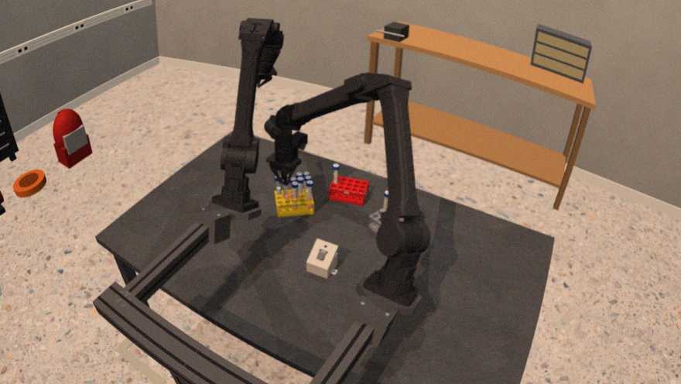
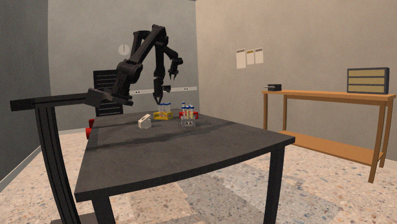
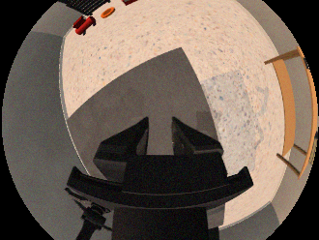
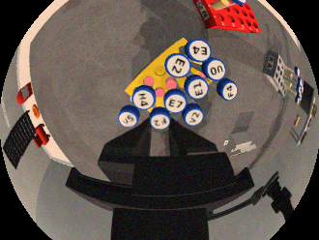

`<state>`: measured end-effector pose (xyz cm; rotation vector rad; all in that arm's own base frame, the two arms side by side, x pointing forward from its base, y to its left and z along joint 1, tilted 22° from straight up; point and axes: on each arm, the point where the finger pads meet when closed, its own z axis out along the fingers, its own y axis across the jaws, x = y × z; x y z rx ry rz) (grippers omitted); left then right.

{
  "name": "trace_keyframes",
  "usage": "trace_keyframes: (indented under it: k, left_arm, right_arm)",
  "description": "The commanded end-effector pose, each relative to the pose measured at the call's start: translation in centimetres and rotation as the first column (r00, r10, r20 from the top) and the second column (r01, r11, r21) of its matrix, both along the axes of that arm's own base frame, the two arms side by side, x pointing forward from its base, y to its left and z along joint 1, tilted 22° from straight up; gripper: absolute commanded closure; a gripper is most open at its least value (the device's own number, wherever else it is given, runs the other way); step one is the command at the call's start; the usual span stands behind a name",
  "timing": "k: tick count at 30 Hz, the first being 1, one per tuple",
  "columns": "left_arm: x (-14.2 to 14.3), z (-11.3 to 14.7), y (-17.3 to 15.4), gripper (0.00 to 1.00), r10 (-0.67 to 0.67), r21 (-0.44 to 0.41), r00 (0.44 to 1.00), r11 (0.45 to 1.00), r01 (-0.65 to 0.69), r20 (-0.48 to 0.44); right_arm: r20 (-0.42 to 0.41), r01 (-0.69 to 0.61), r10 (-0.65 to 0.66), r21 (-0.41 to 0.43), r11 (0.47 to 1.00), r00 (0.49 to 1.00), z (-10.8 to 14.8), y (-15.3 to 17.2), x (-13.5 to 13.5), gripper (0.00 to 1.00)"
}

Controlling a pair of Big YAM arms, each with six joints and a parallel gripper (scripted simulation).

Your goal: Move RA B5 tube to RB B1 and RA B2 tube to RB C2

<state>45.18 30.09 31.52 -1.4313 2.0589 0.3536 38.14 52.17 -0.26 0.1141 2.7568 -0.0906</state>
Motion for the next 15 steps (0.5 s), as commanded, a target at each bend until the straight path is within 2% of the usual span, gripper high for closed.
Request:
trace_keyframes:
  k: [1, 15]
  left_arm:
    - [0.41, 1.96, 0.26, 0.7, 0.0, 0.019, 0.999, 1.0, -0.001, 0.035]
    - [0.41, 1.96, 0.26, 0.7, 0.0, 0.019, 0.999, 1.0, -0.001, 0.035]
  right_arm:
    - [0.008, 0.002, -0.002, 0.014, 1.0, 1.0, 0.42, -0.29, 0.75, 1.0]
    - [0.014, 0.003, -0.003, 0.023, 1.0, 1.0, 1.14, -0.3, 0.83, 1.0]
